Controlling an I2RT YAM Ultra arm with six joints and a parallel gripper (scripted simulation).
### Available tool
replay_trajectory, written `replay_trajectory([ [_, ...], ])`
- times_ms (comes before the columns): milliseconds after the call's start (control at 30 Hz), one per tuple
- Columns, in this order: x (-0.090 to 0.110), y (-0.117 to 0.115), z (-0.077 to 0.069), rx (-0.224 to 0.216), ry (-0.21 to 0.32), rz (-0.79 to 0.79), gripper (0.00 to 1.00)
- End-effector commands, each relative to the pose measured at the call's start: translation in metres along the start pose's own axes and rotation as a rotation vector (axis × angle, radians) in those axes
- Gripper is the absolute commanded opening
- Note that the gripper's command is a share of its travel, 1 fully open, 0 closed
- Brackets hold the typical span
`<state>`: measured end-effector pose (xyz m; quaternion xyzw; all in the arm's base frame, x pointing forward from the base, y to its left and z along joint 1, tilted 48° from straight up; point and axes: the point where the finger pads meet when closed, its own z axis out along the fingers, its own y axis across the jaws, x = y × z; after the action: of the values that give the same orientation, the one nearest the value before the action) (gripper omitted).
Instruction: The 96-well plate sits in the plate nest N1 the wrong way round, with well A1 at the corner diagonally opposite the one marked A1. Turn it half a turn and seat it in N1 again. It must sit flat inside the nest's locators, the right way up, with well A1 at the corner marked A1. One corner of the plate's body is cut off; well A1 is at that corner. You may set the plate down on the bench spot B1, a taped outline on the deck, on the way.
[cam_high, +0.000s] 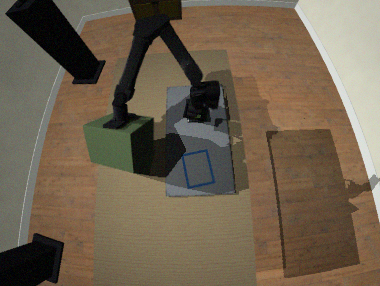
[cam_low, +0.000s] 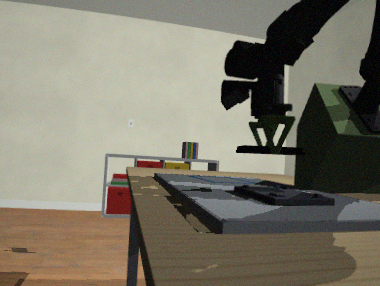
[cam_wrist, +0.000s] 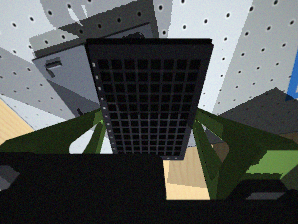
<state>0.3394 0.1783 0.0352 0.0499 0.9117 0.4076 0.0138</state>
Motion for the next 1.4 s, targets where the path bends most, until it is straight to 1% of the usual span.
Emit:
replay_trajectory([
  [0,-0.006,0.009,-0.009,0.000,-0.032,0.023,0.00],
  [100,-0.003,0.018,-0.010,0.000,-0.032,0.023,0.00],
  [167,-0.003,0.018,-0.010,0.000,-0.032,0.023,0.00],
  [633,0.006,0.064,-0.011,-0.001,-0.032,0.023,0.00],
  [1367,0.006,0.064,-0.011,-0.001,-0.032,0.023,0.00],
])
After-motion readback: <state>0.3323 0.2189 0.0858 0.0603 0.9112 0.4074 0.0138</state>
